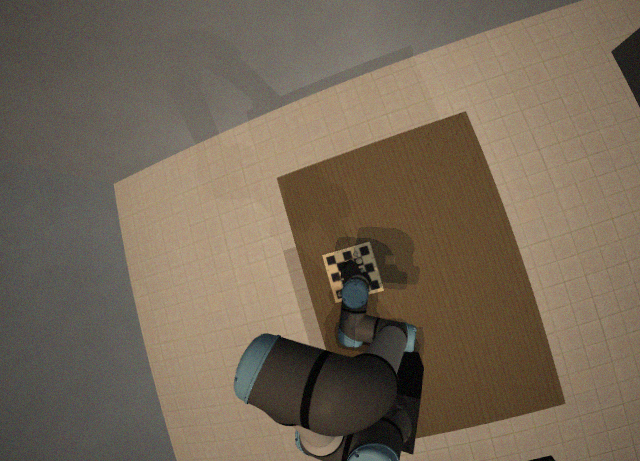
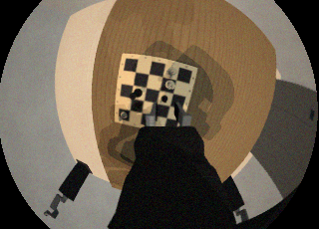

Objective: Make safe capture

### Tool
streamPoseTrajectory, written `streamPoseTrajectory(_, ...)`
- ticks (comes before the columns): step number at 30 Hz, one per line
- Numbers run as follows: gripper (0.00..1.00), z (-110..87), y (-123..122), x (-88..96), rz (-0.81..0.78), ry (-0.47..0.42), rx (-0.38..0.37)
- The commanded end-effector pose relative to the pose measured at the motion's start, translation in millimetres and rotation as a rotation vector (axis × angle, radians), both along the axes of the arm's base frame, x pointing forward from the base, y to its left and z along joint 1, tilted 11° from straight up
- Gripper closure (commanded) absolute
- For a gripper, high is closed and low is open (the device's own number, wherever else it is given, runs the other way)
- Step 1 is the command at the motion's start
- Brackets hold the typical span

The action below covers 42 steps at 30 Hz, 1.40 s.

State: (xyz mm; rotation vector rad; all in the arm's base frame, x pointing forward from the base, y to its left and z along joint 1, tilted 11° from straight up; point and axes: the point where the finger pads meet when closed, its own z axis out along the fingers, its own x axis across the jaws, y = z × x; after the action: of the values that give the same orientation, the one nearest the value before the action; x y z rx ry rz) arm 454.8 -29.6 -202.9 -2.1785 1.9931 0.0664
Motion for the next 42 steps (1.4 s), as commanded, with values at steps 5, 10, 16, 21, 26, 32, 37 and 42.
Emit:
streamPoseTrajectory(5,0.32,-4.1,0.8,-0.5,-0.001,0.002,0.000)
streamPoseTrajectory(10,0.32,-8.5,1.6,0.9,0.001,0.000,-0.001)
streamPoseTrajectory(16,0.32,-13.5,2.3,1.3,0.001,0.000,-0.001)
streamPoseTrajectory(21,0.32,-20.8,3.4,2.0,0.001,0.000,-0.001)
streamPoseTrajectory(26,0.32,-28.7,4.6,2.7,0.001,0.000,0.000)
streamPoseTrajectory(32,0.32,-35.0,5.5,3.2,0.001,0.000,0.000)
streamPoseTrajectory(37,0.32,-41.8,6.6,3.8,0.001,0.000,0.000)
streamPoseTrajectory(42,0.32,-47.1,7.4,4.2,0.001,0.000,0.000)
